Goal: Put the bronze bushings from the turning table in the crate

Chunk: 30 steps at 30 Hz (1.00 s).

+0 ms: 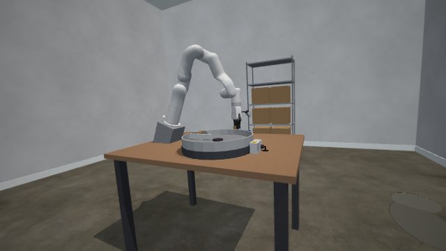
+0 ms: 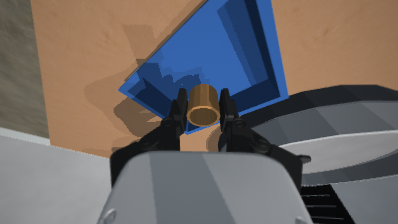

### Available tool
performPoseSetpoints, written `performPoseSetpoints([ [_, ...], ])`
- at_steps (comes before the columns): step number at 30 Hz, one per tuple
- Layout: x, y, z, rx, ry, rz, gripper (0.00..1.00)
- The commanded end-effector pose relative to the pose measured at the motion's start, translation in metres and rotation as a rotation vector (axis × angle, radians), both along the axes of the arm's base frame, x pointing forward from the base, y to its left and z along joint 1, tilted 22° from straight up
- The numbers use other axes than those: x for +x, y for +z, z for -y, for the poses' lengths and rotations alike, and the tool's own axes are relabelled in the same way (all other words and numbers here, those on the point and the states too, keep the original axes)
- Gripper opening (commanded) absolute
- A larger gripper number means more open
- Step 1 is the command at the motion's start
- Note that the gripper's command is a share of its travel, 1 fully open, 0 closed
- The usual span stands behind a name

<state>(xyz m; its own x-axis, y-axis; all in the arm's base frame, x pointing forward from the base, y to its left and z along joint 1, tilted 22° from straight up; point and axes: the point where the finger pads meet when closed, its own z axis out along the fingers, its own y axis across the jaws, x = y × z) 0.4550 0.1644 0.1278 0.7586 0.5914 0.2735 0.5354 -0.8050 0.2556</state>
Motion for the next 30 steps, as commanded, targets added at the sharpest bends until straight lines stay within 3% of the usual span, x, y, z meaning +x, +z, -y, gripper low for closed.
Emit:
performPoseSetpoints([
  [1, 0.002, 0.000, 0.000, 0.001, 0.000, 0.003, 0.00],
  [30, 0.015, -0.035, 0.001, 0.001, 0.000, 0.003, 0.00],
])
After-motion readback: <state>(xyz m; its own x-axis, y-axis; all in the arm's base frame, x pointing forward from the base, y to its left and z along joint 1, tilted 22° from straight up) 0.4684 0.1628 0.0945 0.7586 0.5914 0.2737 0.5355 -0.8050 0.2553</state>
